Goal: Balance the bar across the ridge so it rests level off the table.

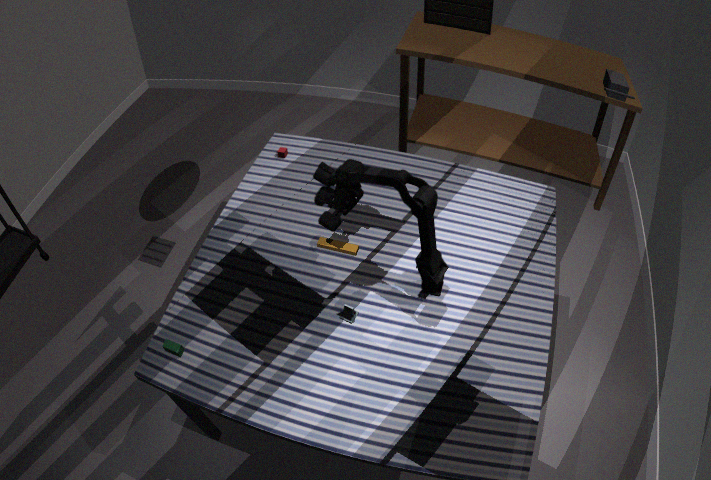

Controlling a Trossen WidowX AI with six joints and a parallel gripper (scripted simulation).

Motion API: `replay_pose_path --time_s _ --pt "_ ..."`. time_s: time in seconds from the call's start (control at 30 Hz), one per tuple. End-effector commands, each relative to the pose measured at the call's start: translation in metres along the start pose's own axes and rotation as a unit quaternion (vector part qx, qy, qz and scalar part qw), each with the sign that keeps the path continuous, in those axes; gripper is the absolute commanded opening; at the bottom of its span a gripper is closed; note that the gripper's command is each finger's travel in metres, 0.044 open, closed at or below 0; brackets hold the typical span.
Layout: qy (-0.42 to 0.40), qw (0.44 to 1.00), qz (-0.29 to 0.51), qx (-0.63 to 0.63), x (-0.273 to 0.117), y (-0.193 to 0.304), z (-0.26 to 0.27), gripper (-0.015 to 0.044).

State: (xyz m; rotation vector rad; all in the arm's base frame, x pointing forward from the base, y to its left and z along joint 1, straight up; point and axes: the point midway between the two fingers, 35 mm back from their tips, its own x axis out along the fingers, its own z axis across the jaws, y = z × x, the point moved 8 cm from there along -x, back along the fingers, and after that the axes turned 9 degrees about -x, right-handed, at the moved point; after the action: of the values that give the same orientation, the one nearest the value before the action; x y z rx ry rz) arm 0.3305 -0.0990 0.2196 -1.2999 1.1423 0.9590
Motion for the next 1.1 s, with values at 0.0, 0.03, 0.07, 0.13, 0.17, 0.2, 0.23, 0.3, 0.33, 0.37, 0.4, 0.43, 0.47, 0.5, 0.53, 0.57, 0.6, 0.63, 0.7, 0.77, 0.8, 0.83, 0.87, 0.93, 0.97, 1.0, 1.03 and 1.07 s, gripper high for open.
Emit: replay_pose_path --time_s 0.0,0.03,0.07,0.13,0.17,0.2,0.23,0.3,0.33,0.37,0.4,0.43,0.47,0.5,0.53,0.57,0.6,0.63,0.7,0.77,0.8,0.83,0.87,0.93,0.97,1.0,1.03,1.07 --pt "-0.025 0.996 0.053 -0.064 0.011 0.008 0.014 0.0315" --pt "-0.032 0.994 0.068 -0.083 0.013 0.010 0.018 0.0315" --pt "-0.038 0.991 0.080 -0.098 0.015 0.012 0.021 0.0315" --pt "-0.043 0.989 0.089 -0.110 0.016 0.014 0.023 0.0315" --pt "-0.043 0.989 0.089 -0.110 0.016 0.014 0.023 0.0315" --pt "-0.043 0.989 0.089 -0.110 0.016 0.014 0.023 0.0315" --pt "-0.043 0.989 0.089 -0.110 0.016 0.014 0.023 0.0315" --pt "-0.043 0.989 0.089 -0.110 0.020 0.014 0.023 0.0315" --pt "-0.043 0.989 0.089 -0.110 0.024 0.015 0.024 0.0315" --pt "-0.043 0.989 0.089 -0.110 0.028 0.016 0.024 0.0315" --pt "-0.043 0.989 0.089 -0.110 0.034 0.016 0.024 0.0315" --pt "-0.043 0.989 0.089 -0.110 0.039 0.018 0.025 0.0315" --pt "-0.043 0.989 0.089 -0.110 0.045 0.019 0.025 0.0315" --pt "-0.043 0.989 0.089 -0.110 0.051 0.020 0.025 0.0315" --pt "-0.043 0.989 0.089 -0.110 0.056 0.021 0.026 0.0315" --pt "-0.043 0.989 0.090 -0.110 0.060 0.022 0.026 0.0315" --pt "-0.043 0.989 0.090 -0.110 0.061 0.023 0.026 0.0315" --pt "-0.043 0.989 0.090 -0.110 0.061 0.023 0.026 0.0315" --pt "-0.043 0.989 0.090 -0.110 0.061 0.023 0.026 0.0315" --pt "-0.043 0.989 0.090 -0.110 0.062 0.023 0.026 0.0315" --pt "-0.043 0.989 0.090 -0.110 0.063 0.023 0.026 0.0315" --pt "-0.043 0.989 0.090 -0.110 0.064 0.023 0.026 0.0315" --pt "-0.043 0.989 0.090 -0.110 0.066 0.023 0.026 0.0315" --pt "-0.043 0.989 0.090 -0.110 0.069 0.024 0.027 0.0315" --pt "-0.043 0.989 0.090 -0.110 0.071 0.024 0.027 0.0315" --pt "-0.043 0.989 0.090 -0.110 0.072 0.025 0.027 0.0315" --pt "-0.043 0.989 0.090 -0.110 0.074 0.025 0.027 0.0315" --pt "-0.043 0.989 0.090 -0.110 0.076 0.025 0.027 0.0315"
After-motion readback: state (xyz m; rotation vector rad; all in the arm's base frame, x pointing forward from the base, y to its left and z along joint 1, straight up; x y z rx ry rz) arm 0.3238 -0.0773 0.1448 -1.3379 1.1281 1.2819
